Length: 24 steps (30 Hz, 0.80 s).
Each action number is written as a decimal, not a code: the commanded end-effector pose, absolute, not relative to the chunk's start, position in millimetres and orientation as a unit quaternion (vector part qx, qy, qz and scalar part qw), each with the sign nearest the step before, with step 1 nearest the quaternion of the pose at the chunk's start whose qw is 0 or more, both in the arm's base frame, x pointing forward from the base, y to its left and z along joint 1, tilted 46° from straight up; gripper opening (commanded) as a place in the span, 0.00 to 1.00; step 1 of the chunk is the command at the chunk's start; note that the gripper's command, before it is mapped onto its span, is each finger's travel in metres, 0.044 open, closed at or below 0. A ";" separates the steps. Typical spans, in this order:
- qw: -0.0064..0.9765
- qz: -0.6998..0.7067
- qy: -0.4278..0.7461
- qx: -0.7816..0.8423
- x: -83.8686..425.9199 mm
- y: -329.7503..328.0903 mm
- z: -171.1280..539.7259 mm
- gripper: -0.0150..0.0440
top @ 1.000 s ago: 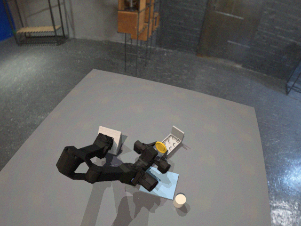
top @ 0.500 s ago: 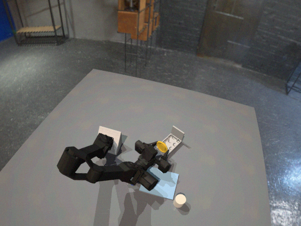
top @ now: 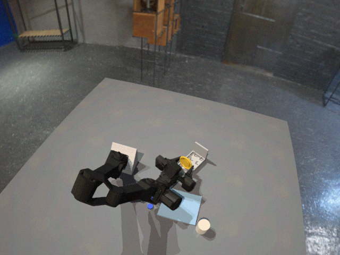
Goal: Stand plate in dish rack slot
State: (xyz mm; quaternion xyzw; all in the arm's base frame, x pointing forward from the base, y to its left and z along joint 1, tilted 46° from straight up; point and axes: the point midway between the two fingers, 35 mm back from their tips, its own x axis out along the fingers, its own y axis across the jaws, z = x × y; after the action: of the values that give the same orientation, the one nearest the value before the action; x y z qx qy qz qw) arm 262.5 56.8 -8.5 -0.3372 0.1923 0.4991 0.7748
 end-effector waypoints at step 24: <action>0.775 0.497 0.199 -0.336 268.3 55.8 -31.9 0.25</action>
State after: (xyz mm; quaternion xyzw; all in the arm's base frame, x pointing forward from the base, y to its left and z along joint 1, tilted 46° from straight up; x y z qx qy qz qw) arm 268.6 55.5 -32.1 -0.3373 0.1979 0.4975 0.7743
